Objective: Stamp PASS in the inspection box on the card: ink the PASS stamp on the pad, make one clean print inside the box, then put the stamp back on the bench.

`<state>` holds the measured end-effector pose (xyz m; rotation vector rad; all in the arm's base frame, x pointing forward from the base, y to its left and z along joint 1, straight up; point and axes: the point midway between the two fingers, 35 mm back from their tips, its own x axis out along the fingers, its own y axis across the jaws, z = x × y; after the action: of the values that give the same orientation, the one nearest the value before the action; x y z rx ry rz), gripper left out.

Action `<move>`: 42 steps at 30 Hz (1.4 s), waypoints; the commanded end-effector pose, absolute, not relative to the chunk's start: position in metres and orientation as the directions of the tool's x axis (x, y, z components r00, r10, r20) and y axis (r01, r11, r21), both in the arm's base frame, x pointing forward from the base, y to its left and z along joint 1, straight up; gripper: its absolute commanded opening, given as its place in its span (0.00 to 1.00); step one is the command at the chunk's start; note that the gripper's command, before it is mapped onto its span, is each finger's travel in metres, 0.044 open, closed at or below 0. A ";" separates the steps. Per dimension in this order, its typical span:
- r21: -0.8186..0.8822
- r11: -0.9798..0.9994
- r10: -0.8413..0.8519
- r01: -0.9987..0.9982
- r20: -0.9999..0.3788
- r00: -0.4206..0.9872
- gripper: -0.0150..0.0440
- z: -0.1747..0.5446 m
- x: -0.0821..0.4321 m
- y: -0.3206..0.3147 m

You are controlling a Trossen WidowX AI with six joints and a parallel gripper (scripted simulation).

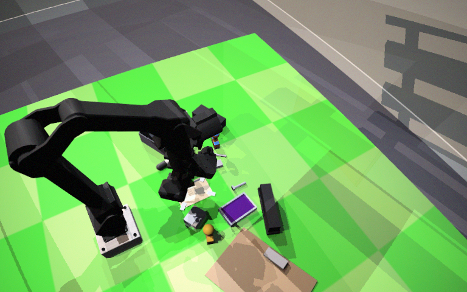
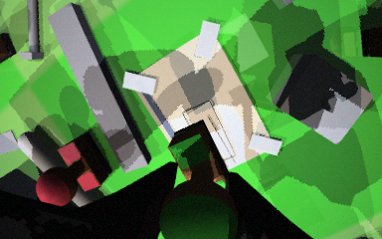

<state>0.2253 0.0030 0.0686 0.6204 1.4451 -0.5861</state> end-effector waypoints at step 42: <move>0.026 0.710 -0.004 0.703 -0.999 0.041 0.25 0.037 0.224 0.002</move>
<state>0.2247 0.0029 0.0408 0.6173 1.4412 -0.5886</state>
